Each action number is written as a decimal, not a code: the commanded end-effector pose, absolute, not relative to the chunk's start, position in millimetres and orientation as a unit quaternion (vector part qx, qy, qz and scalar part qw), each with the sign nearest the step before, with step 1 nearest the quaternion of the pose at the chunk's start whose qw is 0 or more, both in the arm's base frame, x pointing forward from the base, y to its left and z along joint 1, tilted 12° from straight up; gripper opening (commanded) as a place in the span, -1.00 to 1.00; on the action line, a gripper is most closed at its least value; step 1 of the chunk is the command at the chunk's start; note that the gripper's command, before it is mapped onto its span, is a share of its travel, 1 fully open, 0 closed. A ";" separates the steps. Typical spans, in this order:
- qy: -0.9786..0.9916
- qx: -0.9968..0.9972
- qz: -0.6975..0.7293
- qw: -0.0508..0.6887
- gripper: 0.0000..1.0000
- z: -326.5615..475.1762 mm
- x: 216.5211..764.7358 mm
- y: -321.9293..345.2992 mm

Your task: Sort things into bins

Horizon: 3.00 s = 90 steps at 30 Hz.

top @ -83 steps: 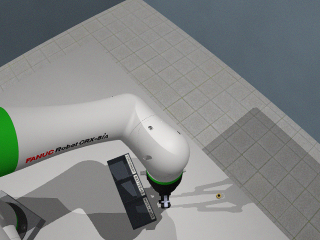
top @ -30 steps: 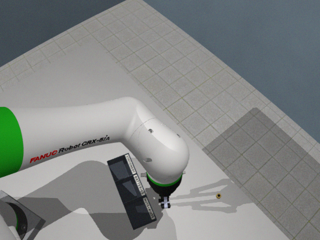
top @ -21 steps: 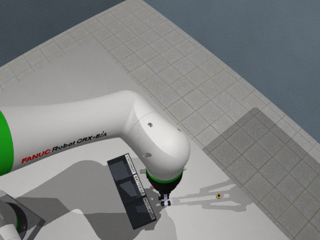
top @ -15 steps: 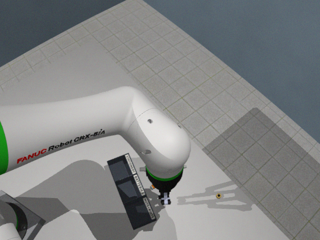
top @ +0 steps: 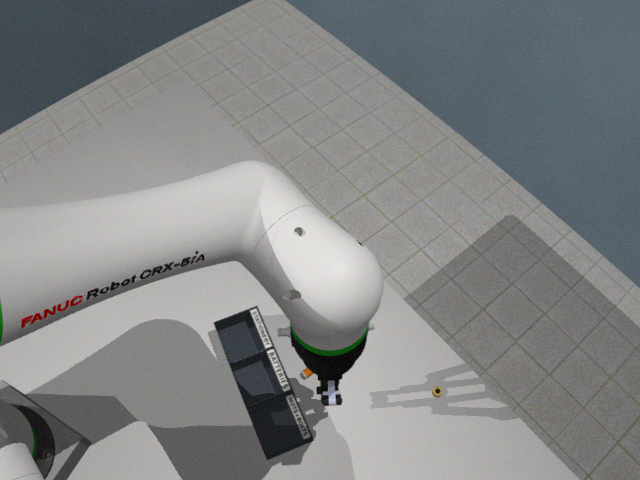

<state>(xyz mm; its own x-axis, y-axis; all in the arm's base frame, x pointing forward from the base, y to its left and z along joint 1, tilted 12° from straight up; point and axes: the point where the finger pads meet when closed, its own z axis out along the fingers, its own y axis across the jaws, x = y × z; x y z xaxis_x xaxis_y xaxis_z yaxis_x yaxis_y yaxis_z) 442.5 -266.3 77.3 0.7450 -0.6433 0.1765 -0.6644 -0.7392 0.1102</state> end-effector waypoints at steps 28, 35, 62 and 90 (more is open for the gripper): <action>-0.623 0.776 0.080 0.054 -0.68 72.2 348.9 -235.2; -0.700 0.708 0.085 0.043 -0.68 72.2 348.9 -235.2; -0.821 0.561 0.100 0.032 -0.68 72.2 349.0 -235.2; -0.821 0.561 0.100 0.032 -0.68 27.2 351.7 -244.4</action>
